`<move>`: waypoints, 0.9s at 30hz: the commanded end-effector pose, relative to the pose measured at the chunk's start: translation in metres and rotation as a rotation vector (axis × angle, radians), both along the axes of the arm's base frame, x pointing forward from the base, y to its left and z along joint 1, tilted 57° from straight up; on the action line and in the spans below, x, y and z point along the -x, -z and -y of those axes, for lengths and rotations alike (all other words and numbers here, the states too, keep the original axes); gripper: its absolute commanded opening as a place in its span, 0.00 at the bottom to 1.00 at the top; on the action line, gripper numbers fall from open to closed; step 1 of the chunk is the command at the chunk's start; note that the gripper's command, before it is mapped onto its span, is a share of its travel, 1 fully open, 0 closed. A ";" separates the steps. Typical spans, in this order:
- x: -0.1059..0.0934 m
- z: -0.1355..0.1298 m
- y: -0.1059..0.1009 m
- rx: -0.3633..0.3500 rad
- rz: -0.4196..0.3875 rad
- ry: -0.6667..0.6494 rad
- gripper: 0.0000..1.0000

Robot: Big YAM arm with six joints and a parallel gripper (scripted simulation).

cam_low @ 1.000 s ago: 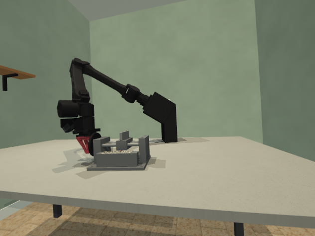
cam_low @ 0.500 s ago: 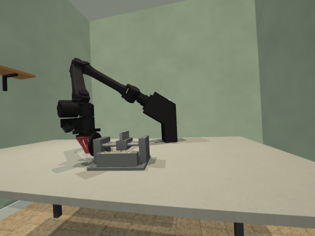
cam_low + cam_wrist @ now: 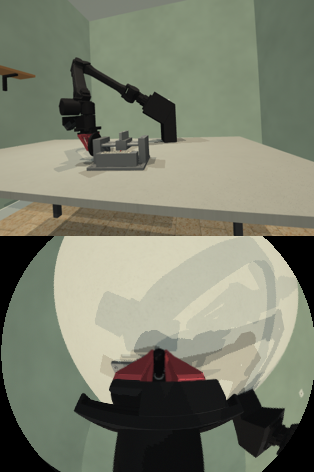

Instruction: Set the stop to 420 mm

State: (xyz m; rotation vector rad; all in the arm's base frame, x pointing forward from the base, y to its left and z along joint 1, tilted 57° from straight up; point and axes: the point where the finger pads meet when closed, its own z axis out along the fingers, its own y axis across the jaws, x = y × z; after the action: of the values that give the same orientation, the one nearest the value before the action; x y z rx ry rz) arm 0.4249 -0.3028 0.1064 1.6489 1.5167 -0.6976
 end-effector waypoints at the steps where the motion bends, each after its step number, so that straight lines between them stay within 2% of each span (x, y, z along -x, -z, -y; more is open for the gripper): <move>1: 0.009 0.002 -0.011 0.018 0.024 0.022 0.06; 6: 0.010 0.002 -0.006 0.013 0.014 0.023 0.06; 10: 0.005 -0.016 -0.011 0.011 0.011 -0.008 0.06; 16: 0.010 -0.025 -0.016 0.011 0.011 -0.008 0.06; 19: 0.018 -0.014 -0.017 0.011 0.011 0.020 0.06; 22: 0.019 -0.014 -0.015 0.010 0.008 0.022 0.06; 27: 0.009 -0.030 -0.021 0.012 0.014 -0.008 0.06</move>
State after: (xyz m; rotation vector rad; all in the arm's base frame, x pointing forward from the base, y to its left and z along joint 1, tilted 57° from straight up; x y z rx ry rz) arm 0.4150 -0.2866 0.1157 1.6446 1.5114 -0.7002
